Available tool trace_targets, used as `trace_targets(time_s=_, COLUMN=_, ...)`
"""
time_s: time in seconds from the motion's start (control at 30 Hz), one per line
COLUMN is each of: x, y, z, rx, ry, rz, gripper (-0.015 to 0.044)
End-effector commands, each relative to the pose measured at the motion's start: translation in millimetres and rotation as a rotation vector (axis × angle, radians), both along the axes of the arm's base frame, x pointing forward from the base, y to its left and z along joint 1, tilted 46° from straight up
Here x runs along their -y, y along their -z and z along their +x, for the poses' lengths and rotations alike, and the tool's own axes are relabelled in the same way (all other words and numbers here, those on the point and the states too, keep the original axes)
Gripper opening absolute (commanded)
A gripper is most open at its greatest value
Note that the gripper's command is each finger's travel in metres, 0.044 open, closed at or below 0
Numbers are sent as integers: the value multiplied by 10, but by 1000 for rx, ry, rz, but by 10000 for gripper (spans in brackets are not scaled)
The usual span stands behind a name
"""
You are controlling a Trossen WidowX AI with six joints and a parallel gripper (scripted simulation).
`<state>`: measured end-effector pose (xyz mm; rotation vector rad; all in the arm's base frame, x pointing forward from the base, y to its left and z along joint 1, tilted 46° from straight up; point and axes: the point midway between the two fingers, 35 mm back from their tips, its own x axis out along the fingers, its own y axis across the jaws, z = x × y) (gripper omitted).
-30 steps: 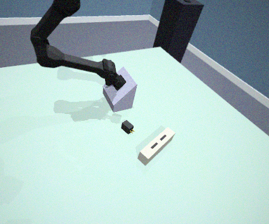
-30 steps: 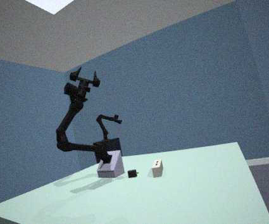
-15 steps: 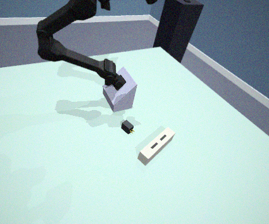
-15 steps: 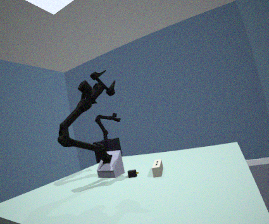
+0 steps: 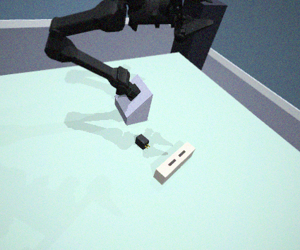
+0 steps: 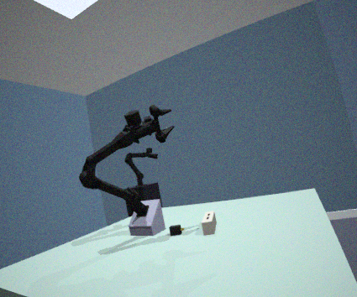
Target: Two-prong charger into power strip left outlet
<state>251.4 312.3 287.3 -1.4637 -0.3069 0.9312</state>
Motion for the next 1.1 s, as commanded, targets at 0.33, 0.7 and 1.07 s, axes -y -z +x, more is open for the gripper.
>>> trace_targets(time_s=0.33, x=694, y=1038, z=468, rx=-371, ry=459, rz=-86, gripper=440)
trace_targets(time_s=0.7, x=1378, y=1679, z=568, rx=-576, ry=850, rz=-132, gripper=440)
trace_targets(time_s=1.07, x=2102, y=2156, z=460, rx=-702, ry=1256, rz=-175, gripper=440)
